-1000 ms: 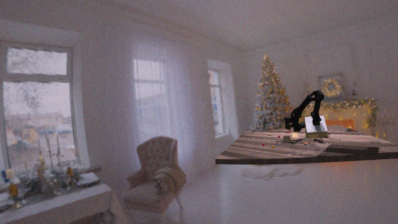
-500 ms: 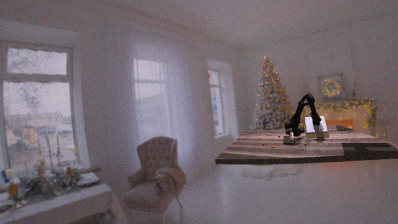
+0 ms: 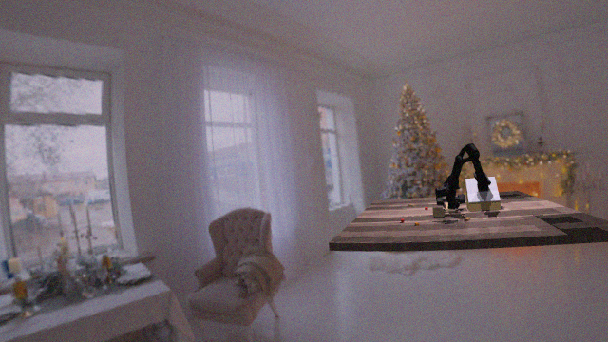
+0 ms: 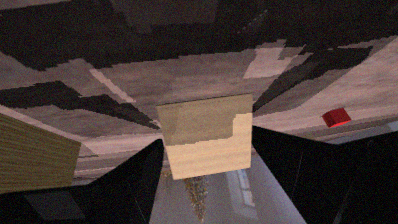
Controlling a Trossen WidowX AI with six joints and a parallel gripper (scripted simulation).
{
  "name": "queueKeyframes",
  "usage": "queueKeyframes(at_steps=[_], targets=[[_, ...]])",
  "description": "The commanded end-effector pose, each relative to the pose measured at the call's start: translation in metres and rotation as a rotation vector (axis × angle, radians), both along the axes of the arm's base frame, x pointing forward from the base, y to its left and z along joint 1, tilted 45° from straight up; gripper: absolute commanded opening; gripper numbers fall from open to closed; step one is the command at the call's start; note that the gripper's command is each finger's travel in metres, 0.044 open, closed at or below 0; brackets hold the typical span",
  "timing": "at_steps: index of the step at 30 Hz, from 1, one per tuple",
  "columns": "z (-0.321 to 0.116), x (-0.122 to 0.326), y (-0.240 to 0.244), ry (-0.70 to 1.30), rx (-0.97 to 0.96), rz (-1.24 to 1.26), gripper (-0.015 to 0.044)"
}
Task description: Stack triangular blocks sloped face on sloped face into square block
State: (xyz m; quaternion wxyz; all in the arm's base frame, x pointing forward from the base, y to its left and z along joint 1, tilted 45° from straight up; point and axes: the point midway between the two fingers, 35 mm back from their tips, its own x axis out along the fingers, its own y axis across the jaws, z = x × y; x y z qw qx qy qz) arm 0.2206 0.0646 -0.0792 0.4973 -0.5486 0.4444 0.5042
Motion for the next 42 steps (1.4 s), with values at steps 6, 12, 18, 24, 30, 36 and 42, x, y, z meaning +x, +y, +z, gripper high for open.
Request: queueKeyframes(at_steps=[6,12,18,24,30,36,42], targets=[[0.0,0.0,0.0,0.0,0.0,0.0,0.0249],[0.0,0.0,0.0,0.0,0.0,0.0,0.015],[0.014,0.004,-0.014,0.0,-0.001,0.0,0.0],[0.035,0.007,-0.035,0.0,-0.002,0.0,0.0],[0.056,0.006,-0.056,-0.001,-0.003,0.0,0.0],[0.071,0.002,-0.072,-0.002,-0.004,0.0,0.0],[0.067,0.002,-0.07,0.013,0.007,-0.008,0.0]])
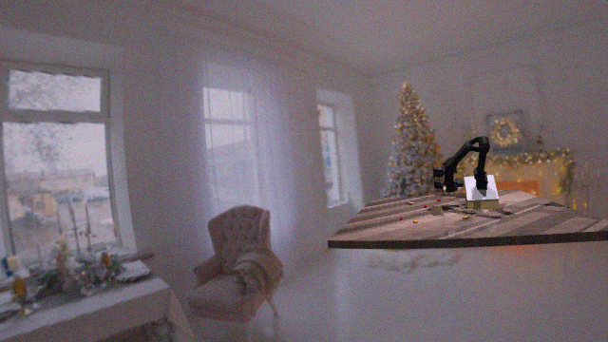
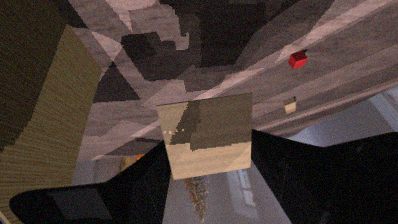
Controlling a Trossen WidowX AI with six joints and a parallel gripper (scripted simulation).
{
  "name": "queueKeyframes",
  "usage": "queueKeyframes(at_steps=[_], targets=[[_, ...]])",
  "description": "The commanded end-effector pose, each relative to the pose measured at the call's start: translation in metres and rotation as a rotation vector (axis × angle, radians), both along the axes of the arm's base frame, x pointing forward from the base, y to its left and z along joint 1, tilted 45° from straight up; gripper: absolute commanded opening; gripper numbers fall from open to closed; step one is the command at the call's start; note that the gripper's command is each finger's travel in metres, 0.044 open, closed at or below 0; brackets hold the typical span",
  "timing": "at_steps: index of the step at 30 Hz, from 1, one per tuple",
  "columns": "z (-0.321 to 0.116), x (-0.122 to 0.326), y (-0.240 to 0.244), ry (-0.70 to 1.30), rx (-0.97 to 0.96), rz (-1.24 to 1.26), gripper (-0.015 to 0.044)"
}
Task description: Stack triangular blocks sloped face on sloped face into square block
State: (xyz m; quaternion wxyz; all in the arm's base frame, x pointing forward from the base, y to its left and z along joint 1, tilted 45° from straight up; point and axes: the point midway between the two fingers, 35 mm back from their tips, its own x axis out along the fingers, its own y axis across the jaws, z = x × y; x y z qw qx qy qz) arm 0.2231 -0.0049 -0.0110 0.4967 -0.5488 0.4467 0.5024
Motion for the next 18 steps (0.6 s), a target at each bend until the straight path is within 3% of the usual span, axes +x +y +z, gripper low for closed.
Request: queueKeyframes(at_steps=[1,18], targets=[[-0.002,-0.001,-0.001,0.027,0.029,-0.009,0.0],[-0.013,-0.005,-0.011,0.227,0.454,-0.161,0.0]])
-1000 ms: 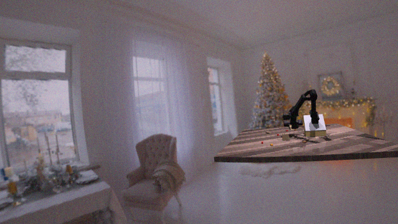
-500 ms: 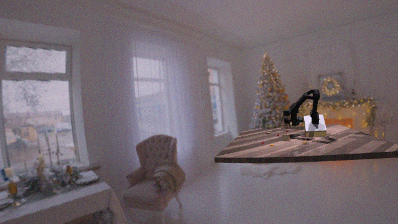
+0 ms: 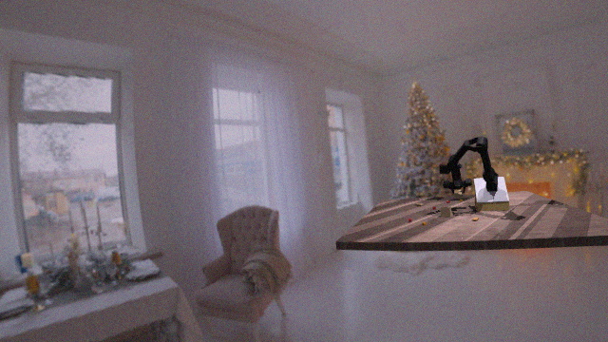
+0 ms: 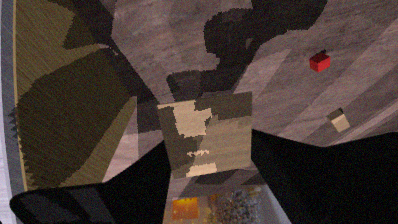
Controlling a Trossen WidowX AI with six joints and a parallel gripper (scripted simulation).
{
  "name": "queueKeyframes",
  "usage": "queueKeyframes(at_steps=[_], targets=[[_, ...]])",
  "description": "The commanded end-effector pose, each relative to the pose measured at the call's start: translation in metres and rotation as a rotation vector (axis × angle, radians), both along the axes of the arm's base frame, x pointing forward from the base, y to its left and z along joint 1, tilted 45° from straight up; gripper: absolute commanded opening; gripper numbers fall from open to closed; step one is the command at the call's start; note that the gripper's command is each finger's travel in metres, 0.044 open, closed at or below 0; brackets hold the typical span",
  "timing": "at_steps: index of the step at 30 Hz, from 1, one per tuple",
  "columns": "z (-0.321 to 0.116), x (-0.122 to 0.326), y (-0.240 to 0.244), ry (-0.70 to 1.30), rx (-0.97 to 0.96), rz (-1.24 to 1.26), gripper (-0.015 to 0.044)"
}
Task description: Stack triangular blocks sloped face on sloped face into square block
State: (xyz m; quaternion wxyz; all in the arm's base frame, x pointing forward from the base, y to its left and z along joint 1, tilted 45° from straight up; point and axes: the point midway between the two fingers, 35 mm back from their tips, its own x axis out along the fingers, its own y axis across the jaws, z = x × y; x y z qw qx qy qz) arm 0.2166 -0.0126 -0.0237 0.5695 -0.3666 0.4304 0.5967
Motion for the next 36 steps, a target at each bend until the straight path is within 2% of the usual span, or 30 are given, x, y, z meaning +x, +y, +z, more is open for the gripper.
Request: queueKeyframes(at_steps=[1,12,20,36], targets=[[0.0,0.002,-0.004,0.029,0.114,-0.055,0.0],[0.003,0.01,-0.017,0.053,0.391,-0.22,0.0],[0.005,0.012,-0.017,0.052,0.394,-0.223,0.0],[0.06,0.045,0.006,0.05,0.385,-0.226,0.0]])
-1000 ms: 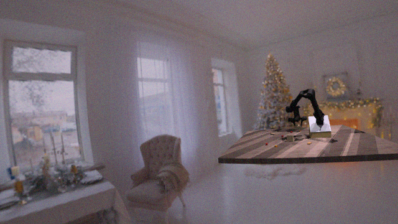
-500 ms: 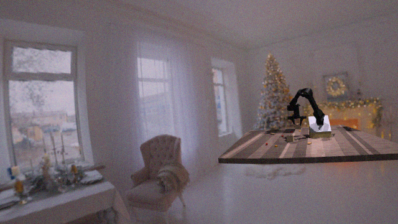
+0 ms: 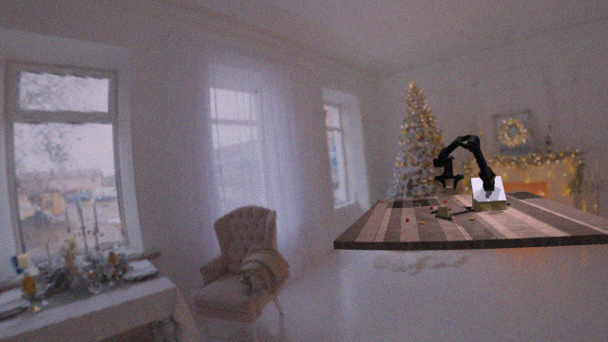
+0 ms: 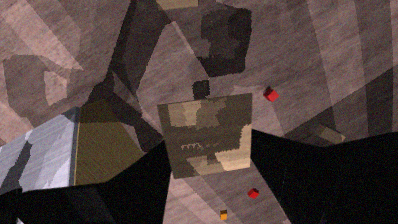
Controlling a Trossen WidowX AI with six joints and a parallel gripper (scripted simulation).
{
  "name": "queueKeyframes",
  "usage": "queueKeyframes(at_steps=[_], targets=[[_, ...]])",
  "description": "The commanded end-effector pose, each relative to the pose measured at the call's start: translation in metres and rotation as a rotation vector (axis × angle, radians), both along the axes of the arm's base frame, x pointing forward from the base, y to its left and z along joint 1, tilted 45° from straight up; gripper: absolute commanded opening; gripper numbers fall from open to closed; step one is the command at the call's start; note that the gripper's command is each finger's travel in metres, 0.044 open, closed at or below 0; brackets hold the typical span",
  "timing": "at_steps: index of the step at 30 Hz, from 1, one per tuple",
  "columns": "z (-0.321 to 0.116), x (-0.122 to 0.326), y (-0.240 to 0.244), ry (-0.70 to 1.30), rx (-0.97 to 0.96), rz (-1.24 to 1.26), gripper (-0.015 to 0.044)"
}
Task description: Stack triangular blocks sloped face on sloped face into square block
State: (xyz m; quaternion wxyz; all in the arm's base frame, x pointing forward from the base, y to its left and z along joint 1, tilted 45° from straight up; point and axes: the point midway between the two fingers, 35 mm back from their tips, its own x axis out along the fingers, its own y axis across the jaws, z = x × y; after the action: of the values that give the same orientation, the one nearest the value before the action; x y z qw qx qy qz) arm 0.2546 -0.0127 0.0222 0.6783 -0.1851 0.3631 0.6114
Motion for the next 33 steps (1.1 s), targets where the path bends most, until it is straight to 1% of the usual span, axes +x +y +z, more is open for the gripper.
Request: queueKeyframes(at_steps=[1,13,24,29,33], targets=[[0.018,0.009,0.008,-0.007,0.001,-0.006,0.0],[0.064,0.021,0.033,-0.008,0.005,-0.006,0.0],[0.107,0.023,0.059,-0.007,0.016,-0.003,0.0],[0.109,0.023,0.061,-0.007,0.017,-0.002,0.0],[0.102,0.026,0.074,-0.008,0.013,-0.003,0.0]])
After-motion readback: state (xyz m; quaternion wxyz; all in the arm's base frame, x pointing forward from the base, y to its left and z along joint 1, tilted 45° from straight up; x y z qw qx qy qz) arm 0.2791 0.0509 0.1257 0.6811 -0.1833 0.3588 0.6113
